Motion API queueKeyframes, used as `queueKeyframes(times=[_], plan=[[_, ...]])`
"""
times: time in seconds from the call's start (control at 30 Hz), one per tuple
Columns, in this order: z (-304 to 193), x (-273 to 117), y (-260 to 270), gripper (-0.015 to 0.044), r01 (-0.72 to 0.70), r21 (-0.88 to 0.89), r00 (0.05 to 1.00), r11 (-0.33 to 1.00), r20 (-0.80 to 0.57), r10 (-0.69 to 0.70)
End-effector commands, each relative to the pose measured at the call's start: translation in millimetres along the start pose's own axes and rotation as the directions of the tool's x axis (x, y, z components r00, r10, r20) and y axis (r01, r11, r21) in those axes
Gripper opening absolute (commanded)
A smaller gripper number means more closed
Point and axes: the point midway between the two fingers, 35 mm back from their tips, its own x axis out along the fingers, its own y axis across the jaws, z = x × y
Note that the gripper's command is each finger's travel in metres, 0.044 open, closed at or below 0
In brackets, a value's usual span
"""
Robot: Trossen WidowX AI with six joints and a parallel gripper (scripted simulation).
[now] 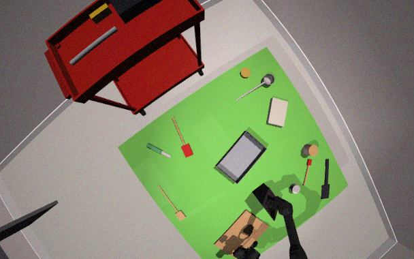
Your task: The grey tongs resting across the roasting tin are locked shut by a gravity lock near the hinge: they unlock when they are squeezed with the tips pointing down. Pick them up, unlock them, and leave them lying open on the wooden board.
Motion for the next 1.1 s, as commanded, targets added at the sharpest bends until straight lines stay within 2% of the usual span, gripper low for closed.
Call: queueKeyframes(times=[0.0,0.27,1.07], plan=[[-1,-6,-2,-0.015,0.011,-0.005,1.0,1.0,0.001,-0.011],[-2,-3,-2,-0.015,0.011,-0.005,1.0,1.0,0.001,-0.011],[-5,36,-4,-0.015,0.012,-0.006,1.0,1.0,0.001,-0.012]])
